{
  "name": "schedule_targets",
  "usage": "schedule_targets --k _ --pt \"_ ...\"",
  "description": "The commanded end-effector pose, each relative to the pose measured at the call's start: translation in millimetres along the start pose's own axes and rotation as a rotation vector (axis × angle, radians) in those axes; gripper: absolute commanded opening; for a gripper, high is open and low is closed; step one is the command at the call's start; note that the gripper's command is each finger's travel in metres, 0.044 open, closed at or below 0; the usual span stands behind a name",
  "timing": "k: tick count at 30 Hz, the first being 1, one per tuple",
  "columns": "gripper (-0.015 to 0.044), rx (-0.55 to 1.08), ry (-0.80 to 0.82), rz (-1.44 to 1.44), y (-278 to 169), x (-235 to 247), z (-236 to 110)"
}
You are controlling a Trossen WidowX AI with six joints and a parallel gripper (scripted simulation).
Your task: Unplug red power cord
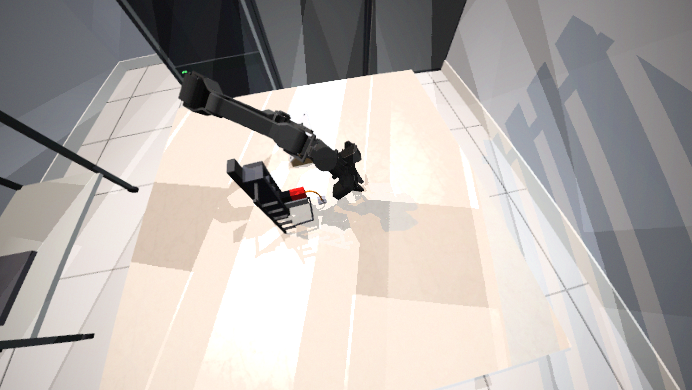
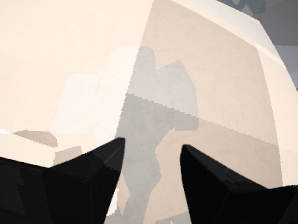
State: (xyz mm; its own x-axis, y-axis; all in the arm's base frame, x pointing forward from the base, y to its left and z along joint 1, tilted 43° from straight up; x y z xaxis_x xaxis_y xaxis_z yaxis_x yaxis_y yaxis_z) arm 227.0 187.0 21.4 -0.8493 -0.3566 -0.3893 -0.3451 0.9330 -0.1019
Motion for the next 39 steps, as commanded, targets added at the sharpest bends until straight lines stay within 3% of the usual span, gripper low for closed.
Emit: schedule_targets --k 1,13,39 --pt "0.0160 0.419 0.293 -0.047 -24.4 -27.0 -33.6" --pt "0.0160 0.622 0.506 -0.165 -40.2 -30.9 -67.2" --pt "0.0160 0.624 0.509 -0.167 -52.5 -33.8 -76.8"
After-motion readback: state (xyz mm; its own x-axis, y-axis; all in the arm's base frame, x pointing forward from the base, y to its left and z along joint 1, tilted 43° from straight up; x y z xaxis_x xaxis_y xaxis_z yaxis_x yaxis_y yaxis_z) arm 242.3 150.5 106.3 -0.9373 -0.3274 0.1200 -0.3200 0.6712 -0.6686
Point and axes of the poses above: the point midway between the two fingers, 35 mm back from their tips, its own z axis out along the fingers, its own x axis across the jaws, y = z × x, the point moved 10 cm from there along -z, back along the fingers, and after that the axes turned 11 degrees about -z, right-handed, at the moved point
